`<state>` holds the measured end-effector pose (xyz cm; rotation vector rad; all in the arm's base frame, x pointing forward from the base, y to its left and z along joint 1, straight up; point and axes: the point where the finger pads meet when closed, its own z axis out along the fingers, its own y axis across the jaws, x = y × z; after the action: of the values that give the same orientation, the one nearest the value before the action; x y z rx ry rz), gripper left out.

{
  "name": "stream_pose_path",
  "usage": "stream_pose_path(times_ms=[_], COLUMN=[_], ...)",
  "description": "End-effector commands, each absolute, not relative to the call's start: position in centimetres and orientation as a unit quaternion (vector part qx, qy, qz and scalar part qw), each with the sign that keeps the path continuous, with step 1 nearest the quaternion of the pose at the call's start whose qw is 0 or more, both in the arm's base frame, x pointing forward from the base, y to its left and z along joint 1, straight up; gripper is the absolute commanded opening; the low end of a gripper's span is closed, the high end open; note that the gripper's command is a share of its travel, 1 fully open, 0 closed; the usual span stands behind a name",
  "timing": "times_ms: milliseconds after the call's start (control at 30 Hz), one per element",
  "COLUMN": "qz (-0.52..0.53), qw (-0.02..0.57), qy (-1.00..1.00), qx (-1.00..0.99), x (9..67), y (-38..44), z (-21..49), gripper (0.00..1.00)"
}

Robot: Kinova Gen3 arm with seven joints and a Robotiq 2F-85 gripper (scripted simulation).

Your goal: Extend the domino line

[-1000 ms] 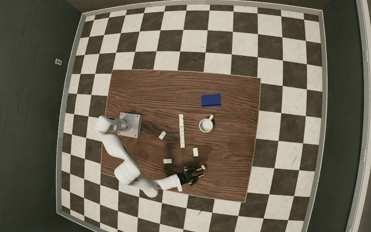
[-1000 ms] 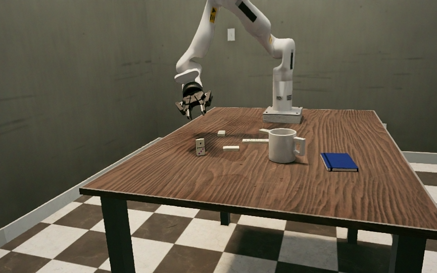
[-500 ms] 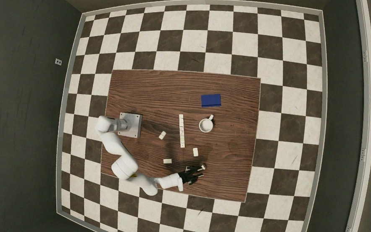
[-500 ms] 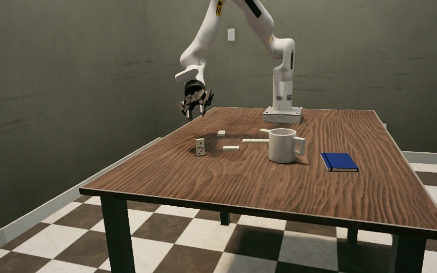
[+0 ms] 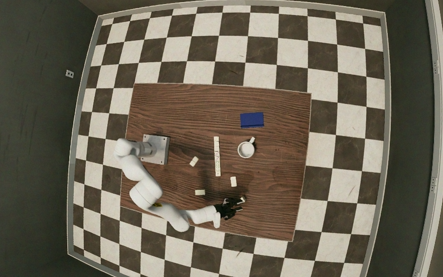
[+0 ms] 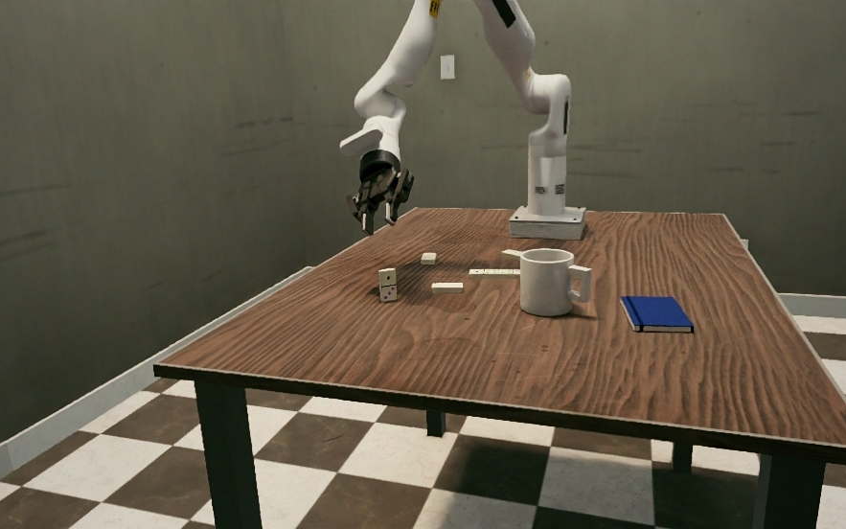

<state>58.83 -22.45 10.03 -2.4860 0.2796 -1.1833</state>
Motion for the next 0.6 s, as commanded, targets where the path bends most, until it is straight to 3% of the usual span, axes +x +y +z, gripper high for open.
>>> stream_pose_path(times_ms=[0, 567], qz=[-0.411, -0.364], qw=[0.184, 0.172], qy=[0.113, 0.183], qx=[-0.886, -0.897], x=[58.90, 59.03], y=[-22.47, -22.55], z=[10.14, 10.19], gripper=[0.50, 0.50])
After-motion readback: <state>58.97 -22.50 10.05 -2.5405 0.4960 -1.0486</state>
